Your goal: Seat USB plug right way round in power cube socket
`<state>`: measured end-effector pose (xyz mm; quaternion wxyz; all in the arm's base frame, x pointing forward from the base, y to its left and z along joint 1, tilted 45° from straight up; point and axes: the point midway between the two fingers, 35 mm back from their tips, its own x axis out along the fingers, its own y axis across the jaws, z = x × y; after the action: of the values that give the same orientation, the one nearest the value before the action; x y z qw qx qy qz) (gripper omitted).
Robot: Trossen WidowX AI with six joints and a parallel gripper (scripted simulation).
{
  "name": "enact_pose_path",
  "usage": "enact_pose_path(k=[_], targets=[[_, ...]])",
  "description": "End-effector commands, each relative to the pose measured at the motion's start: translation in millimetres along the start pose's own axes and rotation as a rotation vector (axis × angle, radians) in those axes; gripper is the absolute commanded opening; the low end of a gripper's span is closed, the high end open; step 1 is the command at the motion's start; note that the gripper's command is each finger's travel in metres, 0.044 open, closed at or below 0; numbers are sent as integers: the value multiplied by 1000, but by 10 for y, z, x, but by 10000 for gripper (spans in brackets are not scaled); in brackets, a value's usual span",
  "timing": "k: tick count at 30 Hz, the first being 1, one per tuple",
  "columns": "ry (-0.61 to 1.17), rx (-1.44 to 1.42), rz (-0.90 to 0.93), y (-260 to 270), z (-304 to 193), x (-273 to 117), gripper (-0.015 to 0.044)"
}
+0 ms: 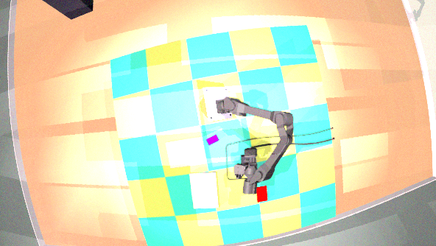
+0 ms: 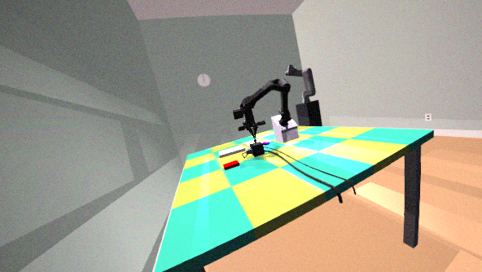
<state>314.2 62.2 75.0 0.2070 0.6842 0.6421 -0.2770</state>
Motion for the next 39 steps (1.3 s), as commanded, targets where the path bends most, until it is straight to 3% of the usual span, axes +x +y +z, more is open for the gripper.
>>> enact_pose_path(k=[1,39], targets=[[6,-4,2,3,-6,6,0],[6,-4,2,3,-2,51,0]])
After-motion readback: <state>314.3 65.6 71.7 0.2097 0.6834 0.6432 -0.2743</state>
